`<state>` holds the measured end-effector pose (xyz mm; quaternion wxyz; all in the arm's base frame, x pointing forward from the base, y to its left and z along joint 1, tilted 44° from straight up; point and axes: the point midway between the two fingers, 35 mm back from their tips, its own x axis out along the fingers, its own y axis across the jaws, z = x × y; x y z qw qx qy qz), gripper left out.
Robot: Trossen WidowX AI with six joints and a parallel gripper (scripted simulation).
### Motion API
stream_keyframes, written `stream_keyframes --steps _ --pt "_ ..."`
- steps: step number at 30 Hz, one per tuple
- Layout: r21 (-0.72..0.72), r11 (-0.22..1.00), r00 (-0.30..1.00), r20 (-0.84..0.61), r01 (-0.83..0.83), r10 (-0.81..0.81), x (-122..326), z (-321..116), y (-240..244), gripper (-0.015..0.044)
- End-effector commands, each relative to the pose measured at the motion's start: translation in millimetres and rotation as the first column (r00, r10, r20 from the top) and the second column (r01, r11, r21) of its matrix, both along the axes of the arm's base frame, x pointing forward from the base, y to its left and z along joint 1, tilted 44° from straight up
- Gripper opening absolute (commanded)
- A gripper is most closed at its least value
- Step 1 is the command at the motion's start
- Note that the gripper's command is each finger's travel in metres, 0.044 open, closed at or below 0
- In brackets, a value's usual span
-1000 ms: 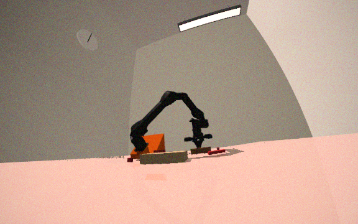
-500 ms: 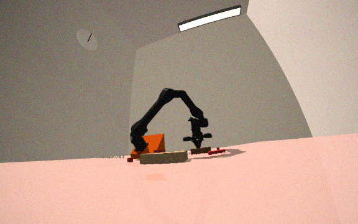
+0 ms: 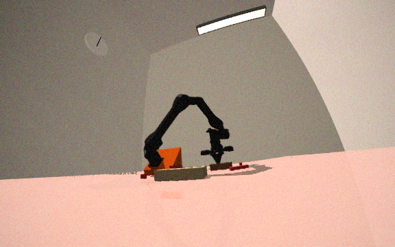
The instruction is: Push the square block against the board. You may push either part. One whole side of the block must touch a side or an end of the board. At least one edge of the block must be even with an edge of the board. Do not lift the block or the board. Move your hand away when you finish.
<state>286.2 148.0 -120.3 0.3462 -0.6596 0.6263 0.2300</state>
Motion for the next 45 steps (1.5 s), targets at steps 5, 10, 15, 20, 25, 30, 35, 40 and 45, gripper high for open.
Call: stream_keyframes --steps 5,10,15,20,25,30,35,40,45 --pt "-0.018 1.0 1.0 -0.012 0.006 -0.006 -1 8 -18 0.0" --pt "-0.018 1.0 1.0 -0.012 0.005 -0.006 -1 14 -24 0.0" --pt "-0.019 1.0 1.0 -0.012 0.005 -0.006 -1 19 -30 0.0" --pt "-0.019 1.0 1.0 -0.012 0.005 -0.006 0 19 -30 0.0" --pt "-0.018 1.0 1.0 -0.012 0.005 -0.006 1 14 -24 0.0" --pt "-0.018 1.0 1.0 -0.012 0.005 -0.006 3 8 -18 0.0" --pt "-0.018 1.0 1.0 -0.011 0.006 -0.006 4 3 -12 0.0" --pt "-0.017 1.0 1.0 -0.011 0.006 -0.006 5 -3 -6 0.0" --pt "-0.017 1.0 1.0 -0.011 0.006 -0.006 6 -8 0 0.0"
